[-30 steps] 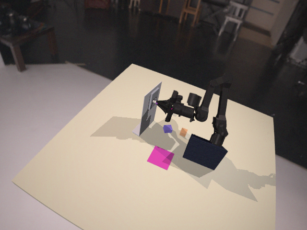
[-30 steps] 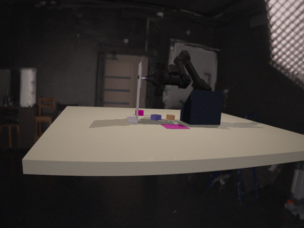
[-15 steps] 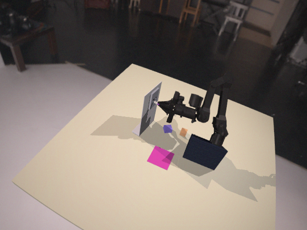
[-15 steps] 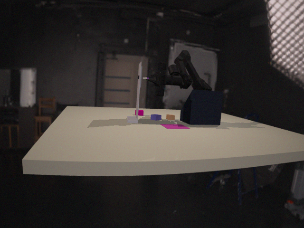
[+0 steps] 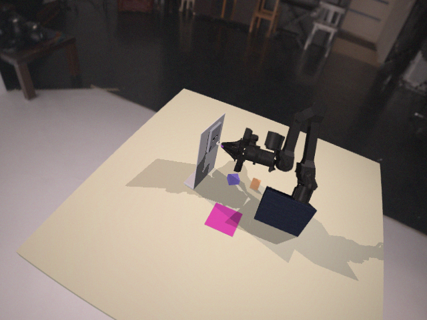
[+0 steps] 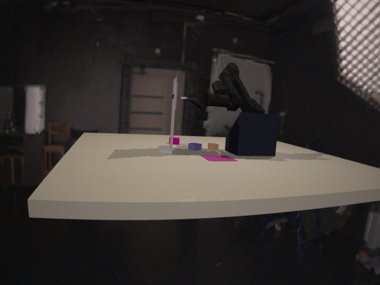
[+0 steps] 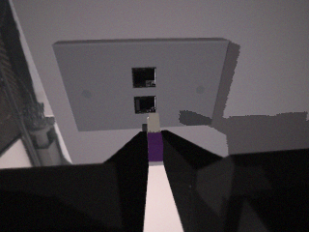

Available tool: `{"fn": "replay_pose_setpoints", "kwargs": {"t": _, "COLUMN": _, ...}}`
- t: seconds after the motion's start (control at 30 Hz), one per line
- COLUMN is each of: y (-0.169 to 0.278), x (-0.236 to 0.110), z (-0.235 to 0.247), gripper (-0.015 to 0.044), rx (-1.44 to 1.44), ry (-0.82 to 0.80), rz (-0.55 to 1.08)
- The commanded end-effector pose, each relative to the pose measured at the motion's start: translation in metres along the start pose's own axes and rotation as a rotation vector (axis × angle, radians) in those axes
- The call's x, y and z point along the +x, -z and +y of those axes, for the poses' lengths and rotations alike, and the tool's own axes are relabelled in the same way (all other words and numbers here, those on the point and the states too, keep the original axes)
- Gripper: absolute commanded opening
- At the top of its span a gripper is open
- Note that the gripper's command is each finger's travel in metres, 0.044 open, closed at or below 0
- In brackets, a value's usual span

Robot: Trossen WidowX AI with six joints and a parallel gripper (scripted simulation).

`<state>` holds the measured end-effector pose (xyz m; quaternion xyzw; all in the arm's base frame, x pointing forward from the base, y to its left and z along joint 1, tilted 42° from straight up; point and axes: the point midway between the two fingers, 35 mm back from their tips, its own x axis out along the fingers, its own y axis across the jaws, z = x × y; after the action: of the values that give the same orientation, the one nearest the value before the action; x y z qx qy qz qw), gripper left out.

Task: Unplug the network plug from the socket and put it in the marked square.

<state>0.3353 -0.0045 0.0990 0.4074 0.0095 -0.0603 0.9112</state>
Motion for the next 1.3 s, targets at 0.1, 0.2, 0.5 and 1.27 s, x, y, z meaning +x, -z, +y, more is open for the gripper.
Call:
{"fn": "replay_pose_setpoints", "kwargs": {"t": 0.1, "y": 0.001, "x": -0.005, "z": 0.000, "gripper": 0.0000, "rx": 0.004, "ry": 0.003, "rz": 0.001}}
{"fn": "replay_pose_setpoints", "kwargs": {"t": 0.2, "y": 0.002, "x": -0.007, "z": 0.000, "gripper": 0.0000, "rx": 0.004, "ry": 0.005, "rz": 0.002}}
{"fn": "replay_pose_setpoints", "kwargs": {"t": 0.5, "y": 0.004, "x": -0.012, "z": 0.000, "gripper": 0.0000, "rx": 0.004, "ry": 0.009, "rz": 0.006}}
{"fn": "replay_pose_setpoints", "kwargs": {"t": 1.27, "y": 0.009, "x": -0.028, "z": 0.000, "gripper": 0.0000, "rx": 0.005, "ry": 0.020, "rz": 0.015}}
